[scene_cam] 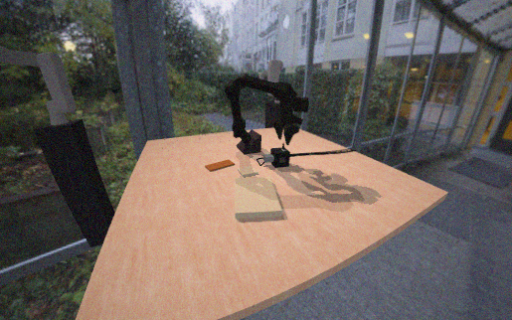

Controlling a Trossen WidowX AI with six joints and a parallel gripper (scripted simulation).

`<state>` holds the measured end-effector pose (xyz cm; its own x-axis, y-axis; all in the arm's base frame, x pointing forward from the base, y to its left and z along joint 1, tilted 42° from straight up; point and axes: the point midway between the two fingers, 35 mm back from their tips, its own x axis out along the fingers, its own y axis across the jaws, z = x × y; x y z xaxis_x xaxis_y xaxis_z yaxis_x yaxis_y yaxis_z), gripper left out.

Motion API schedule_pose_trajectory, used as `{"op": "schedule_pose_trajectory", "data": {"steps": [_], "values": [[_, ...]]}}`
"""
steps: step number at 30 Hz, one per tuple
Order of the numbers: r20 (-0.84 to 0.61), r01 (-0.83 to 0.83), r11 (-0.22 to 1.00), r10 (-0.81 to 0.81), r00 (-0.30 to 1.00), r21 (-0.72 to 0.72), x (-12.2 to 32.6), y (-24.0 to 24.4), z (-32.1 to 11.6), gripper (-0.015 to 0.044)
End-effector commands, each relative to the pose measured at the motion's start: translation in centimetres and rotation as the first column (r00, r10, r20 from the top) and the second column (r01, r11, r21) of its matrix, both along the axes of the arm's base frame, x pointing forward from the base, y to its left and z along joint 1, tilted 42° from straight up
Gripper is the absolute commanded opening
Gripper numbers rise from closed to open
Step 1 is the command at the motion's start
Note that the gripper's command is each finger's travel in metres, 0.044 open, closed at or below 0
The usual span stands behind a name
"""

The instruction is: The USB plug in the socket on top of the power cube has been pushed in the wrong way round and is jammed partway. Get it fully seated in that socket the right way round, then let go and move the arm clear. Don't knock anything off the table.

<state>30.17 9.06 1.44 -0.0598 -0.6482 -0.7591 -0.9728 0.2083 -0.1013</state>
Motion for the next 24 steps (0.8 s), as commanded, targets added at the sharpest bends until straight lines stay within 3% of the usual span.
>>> {"op": "schedule_pose_trajectory", "data": {"steps": [1,12,24], "values": [[-0.007,-0.003,1.000,0.003,1.000,-0.006,-0.15,-0.42,-0.32,0.0440],[-0.007,-0.003,1.000,0.003,1.000,-0.006,-0.20,-0.84,-0.79,0.0440],[-0.001,0.002,1.000,-0.002,1.000,-0.001,-0.08,-0.68,-0.70,0.0125]]}}
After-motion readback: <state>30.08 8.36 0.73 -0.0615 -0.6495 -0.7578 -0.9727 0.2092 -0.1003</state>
